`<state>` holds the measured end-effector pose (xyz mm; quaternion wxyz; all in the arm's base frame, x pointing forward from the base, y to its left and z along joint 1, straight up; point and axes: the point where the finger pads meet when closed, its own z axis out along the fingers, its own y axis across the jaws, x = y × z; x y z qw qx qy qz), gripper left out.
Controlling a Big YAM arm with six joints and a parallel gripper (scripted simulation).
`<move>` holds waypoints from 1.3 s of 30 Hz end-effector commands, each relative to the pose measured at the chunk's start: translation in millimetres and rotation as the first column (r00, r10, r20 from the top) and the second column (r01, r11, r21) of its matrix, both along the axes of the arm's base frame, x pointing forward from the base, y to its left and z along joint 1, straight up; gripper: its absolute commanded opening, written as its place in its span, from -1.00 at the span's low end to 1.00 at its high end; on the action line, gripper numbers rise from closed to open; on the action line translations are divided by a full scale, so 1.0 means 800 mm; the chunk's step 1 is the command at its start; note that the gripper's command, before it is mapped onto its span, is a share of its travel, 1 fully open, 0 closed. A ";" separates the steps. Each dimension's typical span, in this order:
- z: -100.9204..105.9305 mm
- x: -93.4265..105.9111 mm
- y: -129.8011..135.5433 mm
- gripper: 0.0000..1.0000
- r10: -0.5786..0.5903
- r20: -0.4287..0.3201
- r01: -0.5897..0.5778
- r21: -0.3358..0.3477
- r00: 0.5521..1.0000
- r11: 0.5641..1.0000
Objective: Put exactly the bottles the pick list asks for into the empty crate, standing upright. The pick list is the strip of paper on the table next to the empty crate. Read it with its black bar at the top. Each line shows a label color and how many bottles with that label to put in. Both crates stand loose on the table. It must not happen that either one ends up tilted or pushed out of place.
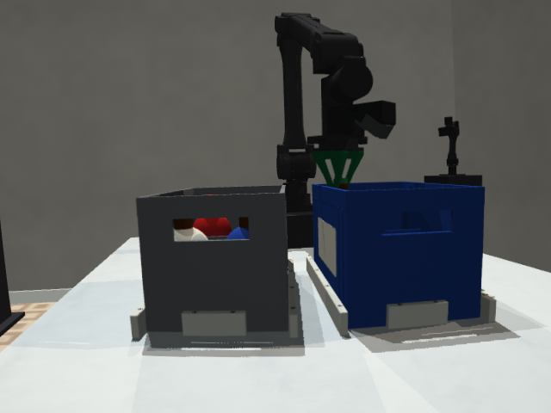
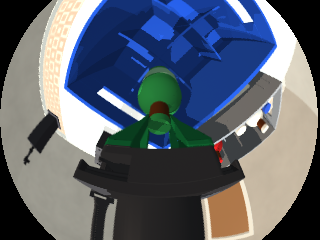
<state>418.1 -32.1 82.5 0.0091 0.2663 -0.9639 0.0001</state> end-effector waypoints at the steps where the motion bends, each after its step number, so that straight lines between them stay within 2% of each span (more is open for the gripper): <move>1: 0.024 0.028 0.000 -1.00 0.003 0.077 -0.003 0.000 0.997 1.000; 9: 0.020 0.030 0.000 -1.00 0.003 0.077 -0.003 0.000 0.997 1.000; 10: 0.026 0.033 0.000 -1.00 0.003 0.091 -0.003 -0.001 0.996 1.000; 14: 0.013 0.027 0.000 -1.00 0.003 0.068 -0.003 0.001 0.998 1.000; 19: 0.019 0.032 0.000 -1.00 0.003 0.087 -0.003 -0.001 0.996 1.000; 23: 0.005 0.025 0.000 -1.00 0.003 0.064 -0.003 0.001 0.998 1.000; 26: 0.006 0.026 0.000 -1.00 0.003 0.067 -0.003 0.001 0.998 1.000; 27: 0.025 0.039 -0.001 -1.00 0.003 0.103 -0.003 -0.002 0.995 1.000; 32: 0.006 0.026 0.000 -1.00 0.003 0.074 -0.003 0.000 0.997 1.000; 39: 0.006 0.033 0.000 -1.00 0.003 0.085 -0.003 -0.001 0.996 1.000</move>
